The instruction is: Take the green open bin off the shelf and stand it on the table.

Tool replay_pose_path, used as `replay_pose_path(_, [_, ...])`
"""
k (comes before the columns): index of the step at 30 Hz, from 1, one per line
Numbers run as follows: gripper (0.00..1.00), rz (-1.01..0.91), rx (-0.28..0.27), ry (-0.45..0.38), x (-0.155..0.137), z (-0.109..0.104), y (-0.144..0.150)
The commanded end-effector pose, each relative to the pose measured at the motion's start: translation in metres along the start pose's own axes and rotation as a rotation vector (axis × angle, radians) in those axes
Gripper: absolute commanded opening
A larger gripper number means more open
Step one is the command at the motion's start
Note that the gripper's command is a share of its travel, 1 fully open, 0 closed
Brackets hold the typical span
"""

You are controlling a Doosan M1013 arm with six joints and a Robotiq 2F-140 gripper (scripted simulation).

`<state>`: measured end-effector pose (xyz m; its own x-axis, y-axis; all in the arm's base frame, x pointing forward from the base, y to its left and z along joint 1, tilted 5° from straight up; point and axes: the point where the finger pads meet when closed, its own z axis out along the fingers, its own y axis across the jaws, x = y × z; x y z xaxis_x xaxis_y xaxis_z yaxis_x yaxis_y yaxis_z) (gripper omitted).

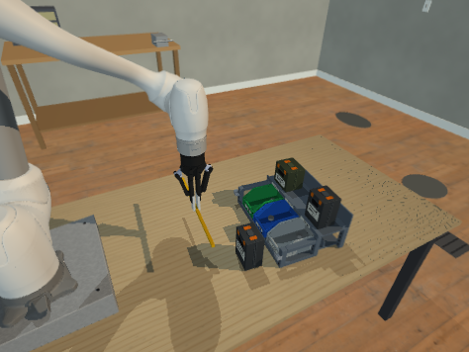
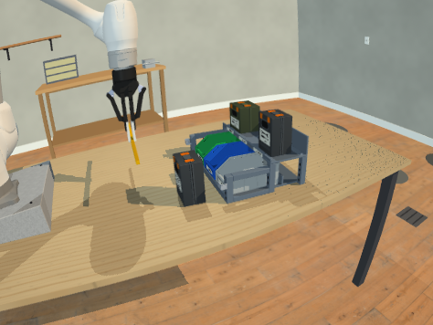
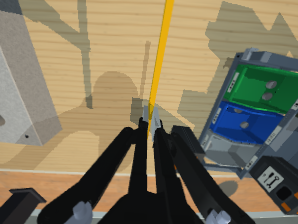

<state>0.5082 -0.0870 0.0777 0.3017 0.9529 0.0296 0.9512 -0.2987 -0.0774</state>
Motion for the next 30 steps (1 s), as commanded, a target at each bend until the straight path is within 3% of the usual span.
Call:
replay_pose_path(1, [0.00, 0.000, -0.001, 0.000, -0.0006, -0.0003, 0.0037])
replay_pose_path(30, [0.00, 0.000, -0.001, 0.000, -0.0020, -0.0003, 0.0108])
